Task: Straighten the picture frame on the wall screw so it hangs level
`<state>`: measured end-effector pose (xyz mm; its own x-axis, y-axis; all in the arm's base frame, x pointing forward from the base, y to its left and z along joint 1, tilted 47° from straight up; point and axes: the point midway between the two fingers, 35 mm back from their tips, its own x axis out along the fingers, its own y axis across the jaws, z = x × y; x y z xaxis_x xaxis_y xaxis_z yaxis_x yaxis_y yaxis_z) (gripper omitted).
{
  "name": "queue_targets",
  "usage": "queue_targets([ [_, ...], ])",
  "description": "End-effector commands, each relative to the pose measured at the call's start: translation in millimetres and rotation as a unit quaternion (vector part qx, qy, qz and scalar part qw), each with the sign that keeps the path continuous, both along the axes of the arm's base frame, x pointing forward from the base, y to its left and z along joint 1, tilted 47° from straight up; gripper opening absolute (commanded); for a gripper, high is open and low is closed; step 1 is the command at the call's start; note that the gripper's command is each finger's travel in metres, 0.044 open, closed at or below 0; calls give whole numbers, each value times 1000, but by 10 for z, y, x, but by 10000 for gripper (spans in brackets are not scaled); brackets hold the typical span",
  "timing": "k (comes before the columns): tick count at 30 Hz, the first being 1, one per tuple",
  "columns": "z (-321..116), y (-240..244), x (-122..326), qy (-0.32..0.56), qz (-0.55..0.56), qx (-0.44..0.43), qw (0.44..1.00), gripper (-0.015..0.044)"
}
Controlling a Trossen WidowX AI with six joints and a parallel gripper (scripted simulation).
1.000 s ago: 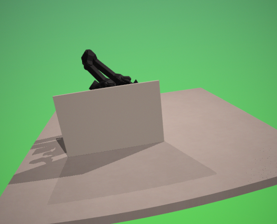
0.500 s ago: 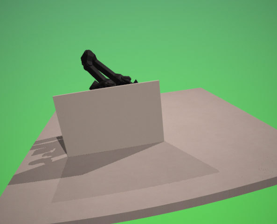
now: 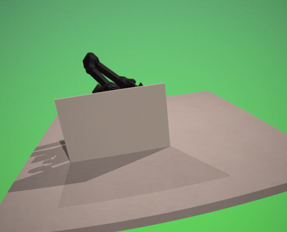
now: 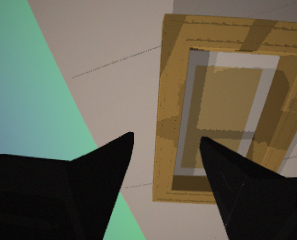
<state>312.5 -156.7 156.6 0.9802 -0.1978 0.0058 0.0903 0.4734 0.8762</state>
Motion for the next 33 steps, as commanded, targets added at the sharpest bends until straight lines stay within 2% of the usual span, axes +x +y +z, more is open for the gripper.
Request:
queue_targets([
  [1,-7,-17,75,0,0,2,1000,260],
  [13,-10,-47,257,0,0,2,1000,260],
  [29,-10,-47,260,0,0,2,1000,260],
  [33,-10,-47,260,0,0,2,1000,155],
])
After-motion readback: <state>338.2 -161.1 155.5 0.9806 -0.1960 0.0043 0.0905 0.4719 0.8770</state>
